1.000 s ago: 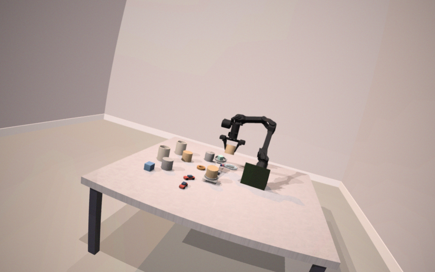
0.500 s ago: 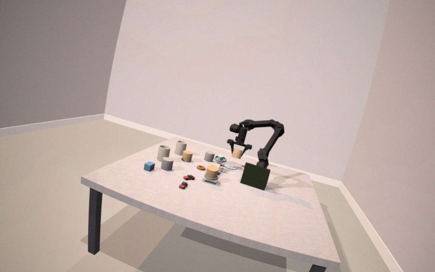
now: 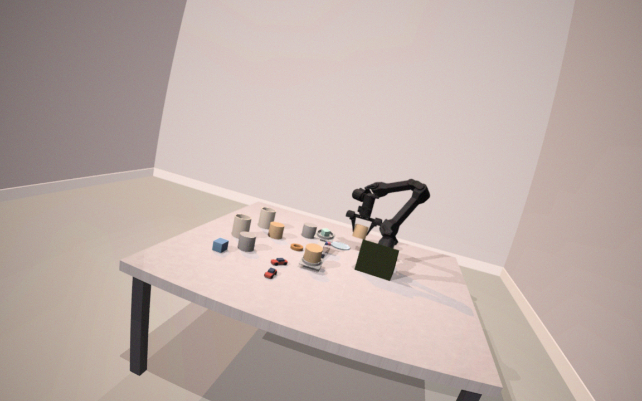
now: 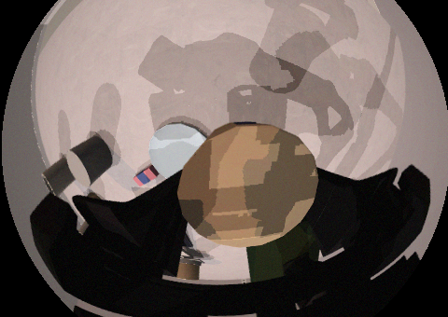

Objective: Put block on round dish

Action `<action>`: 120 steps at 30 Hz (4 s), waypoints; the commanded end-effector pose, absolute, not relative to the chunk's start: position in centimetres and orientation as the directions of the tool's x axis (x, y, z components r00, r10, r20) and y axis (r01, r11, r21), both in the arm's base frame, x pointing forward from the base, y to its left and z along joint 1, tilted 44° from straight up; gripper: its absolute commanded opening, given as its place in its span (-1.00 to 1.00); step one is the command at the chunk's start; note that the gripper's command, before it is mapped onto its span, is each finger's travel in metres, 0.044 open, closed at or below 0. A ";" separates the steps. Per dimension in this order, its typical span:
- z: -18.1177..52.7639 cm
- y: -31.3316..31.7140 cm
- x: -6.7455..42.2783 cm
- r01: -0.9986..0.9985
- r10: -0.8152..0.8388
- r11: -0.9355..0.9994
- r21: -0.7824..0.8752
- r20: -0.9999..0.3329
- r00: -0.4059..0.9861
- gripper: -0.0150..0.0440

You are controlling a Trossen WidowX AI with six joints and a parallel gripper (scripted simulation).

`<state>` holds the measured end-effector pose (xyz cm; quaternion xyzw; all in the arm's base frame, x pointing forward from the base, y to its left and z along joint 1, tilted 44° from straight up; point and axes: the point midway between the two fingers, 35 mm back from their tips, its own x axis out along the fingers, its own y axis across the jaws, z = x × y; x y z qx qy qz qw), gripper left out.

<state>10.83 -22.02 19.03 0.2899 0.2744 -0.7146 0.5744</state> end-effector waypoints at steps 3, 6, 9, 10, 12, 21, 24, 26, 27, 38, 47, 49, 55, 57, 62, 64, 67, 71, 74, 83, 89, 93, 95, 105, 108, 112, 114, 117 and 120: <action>19.2 -22.4 8.7 0.979 -0.681 -0.190 -0.073 -0.708 -0.185 -0.49; 19.1 -22.5 8.6 0.979 -0.682 -0.190 -0.073 -0.708 -0.185 -0.49; 18.5 -23.1 8.5 0.979 -0.681 -0.190 -0.073 -0.708 -0.185 -0.49; 18.3 -23.3 8.4 0.979 -0.681 -0.190 -0.073 -0.708 -0.186 -0.49; 17.7 -23.9 8.3 0.979 -0.681 -0.190 -0.073 -0.708 -0.186 -0.49; 16.4 -25.1 7.8 0.979 -0.683 -0.190 -0.074 -0.706 -0.186 -0.49; 16.2 -25.3 7.8 0.979 -0.683 -0.190 -0.074 -0.706 -0.186 -0.49; 16.0 -25.6 7.7 0.979 -0.683 -0.190 -0.074 -0.706 -0.186 -0.49; 15.9 -25.7 7.7 0.979 -0.683 -0.190 -0.074 -0.706 -0.186 -0.49; 15.6 -26.2 7.6 0.978 -0.685 -0.198 -0.071 -0.703 -0.190 -0.14; 15.6 -26.2 7.6 0.978 -0.685 -0.198 -0.071 -0.703 -0.190 0.67; 15.6 -26.2 7.6 0.978 -0.685 -0.198 -0.071 -0.703 -0.190 0.84; 19.1 -22.6 8.6 0.979 -0.682 -0.190 -0.073 -0.708 -0.186 1.00; 19.2 -22.4 8.6 0.979 -0.682 -0.190 -0.073 -0.708 -0.185 1.00; 19.3 -22.4 9.0 0.981 -0.684 -0.177 -0.073 -0.708 -0.176 0.82; 19.4 -22.2 10.0 0.987 -0.688 -0.142 -0.070 -0.711 -0.149 0.64; 19.4 -22.0 11.4 0.992 -0.686 -0.098 -0.075 -0.718 -0.122 0.39; 18.9 -21.8 13.1 0.993 -0.672 -0.061 -0.100 -0.732 -0.115 0.39; 18.2 -21.2 15.1 0.990 -0.656 -0.008 -0.139 -0.747 -0.111 0.39; 15.1 -17.5 22.4 0.937 -0.623 0.190 -0.295 -0.773 -0.118 0.39; 12.4 -13.6 26.4 0.850 -0.636 0.309 -0.426 -0.757 -0.148 0.39; 10.6 -11.1 28.2 0.777 -0.666 0.358 -0.518 -0.725 -0.177 0.39; 10.2 -10.6 28.4 0.763 -0.673 0.365 -0.534 -0.718 -0.181 0.39; 9.1 -11.6 28.1 0.763 -0.673 0.364 -0.534 -0.717 -0.180 0.39; 8.9 -11.9 28.1 0.763 -0.673 0.365 -0.534 -0.717 -0.180 0.39; 8.4 -12.3 28.0 0.763 -0.673 0.365 -0.534 -0.717 -0.180 0.39; 8.2 -12.5 28.0 0.763 -0.673 0.365 -0.534 -0.717 -0.180 0.39; 7.8 -12.9 27.9 0.763 -0.673 0.365 -0.534 -0.717 -0.180 0.39; 7.5 -13.2 27.8 0.763 -0.673 0.364 -0.534 -0.717 -0.180 0.39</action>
